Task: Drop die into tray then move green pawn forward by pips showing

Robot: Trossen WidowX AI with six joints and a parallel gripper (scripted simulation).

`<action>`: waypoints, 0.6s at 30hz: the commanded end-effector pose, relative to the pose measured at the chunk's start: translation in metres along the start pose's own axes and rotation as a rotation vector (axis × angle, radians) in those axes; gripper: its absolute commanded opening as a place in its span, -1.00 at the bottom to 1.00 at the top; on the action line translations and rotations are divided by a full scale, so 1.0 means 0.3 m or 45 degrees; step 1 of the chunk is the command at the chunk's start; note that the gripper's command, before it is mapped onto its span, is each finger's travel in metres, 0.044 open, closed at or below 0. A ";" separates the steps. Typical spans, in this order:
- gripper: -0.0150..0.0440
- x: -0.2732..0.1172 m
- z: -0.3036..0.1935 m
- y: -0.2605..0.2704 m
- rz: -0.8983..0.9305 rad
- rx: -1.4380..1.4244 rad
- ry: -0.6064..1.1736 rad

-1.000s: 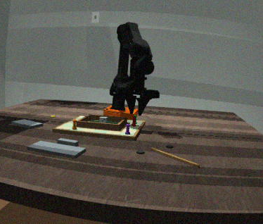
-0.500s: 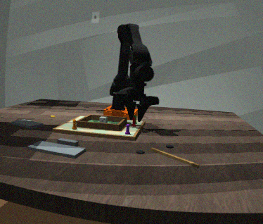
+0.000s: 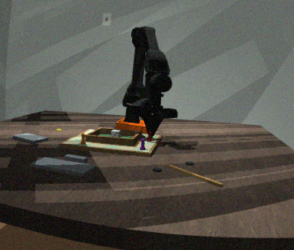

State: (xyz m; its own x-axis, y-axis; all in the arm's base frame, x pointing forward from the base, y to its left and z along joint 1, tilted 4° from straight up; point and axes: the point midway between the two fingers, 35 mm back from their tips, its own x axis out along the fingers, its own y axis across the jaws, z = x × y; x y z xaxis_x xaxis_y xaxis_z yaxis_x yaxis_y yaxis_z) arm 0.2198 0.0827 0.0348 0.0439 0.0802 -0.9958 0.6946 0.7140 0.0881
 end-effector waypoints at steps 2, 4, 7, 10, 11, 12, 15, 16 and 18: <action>-0.49 0.001 0.002 -0.001 -0.002 0.006 -0.006; -0.49 -0.011 0.003 0.002 -0.002 0.006 -0.006; -0.49 -0.060 0.007 0.012 -0.002 0.006 -0.007; -0.49 -0.114 0.010 0.020 -0.001 0.006 -0.007; -0.49 -0.132 0.010 0.022 -0.001 0.006 -0.007; -0.49 -0.151 0.010 0.023 -0.001 0.006 -0.007; -0.49 -0.207 0.009 0.025 -0.001 0.006 -0.007; -0.49 -0.225 0.008 0.024 -0.001 0.006 -0.007; -0.49 -0.263 0.006 0.023 -0.001 0.006 -0.007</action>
State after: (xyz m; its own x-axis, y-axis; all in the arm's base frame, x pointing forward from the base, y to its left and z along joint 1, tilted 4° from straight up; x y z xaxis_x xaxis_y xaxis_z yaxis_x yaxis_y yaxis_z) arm 0.2233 0.0816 0.1007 0.0435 0.0793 -0.9959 0.7009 0.7080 0.0870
